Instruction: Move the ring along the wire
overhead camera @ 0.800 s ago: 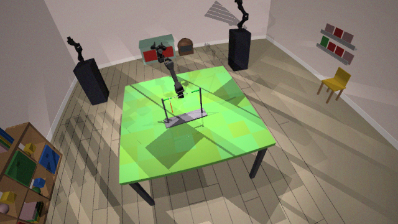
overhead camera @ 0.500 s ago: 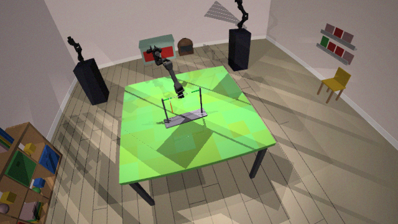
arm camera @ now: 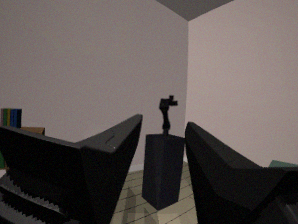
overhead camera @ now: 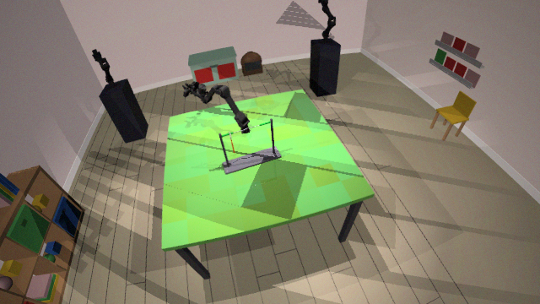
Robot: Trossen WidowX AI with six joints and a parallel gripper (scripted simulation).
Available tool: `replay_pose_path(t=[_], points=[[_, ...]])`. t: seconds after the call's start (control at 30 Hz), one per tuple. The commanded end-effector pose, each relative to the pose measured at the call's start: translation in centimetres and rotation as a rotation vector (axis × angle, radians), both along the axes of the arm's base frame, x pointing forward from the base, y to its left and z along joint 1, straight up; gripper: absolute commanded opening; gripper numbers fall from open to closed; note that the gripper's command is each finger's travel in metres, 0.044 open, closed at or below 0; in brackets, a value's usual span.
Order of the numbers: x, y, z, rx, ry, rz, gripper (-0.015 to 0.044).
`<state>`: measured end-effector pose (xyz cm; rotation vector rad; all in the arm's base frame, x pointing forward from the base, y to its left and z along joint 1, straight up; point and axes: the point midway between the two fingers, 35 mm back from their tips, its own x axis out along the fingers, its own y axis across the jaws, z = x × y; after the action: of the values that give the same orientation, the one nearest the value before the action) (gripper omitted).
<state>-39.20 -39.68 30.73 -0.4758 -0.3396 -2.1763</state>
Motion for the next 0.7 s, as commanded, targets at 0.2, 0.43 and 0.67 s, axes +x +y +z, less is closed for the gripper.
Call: replay_pose_path(t=[0.2,0.43,0.67], points=[[15.7,-6.7,-6.0,0.194,0.07,0.419,0.016],[27.3,-7.3,-10.0,0.299,0.142,0.723,0.016],[38.5,-4.5,-13.7,0.378,0.228,1.035,0.016]])
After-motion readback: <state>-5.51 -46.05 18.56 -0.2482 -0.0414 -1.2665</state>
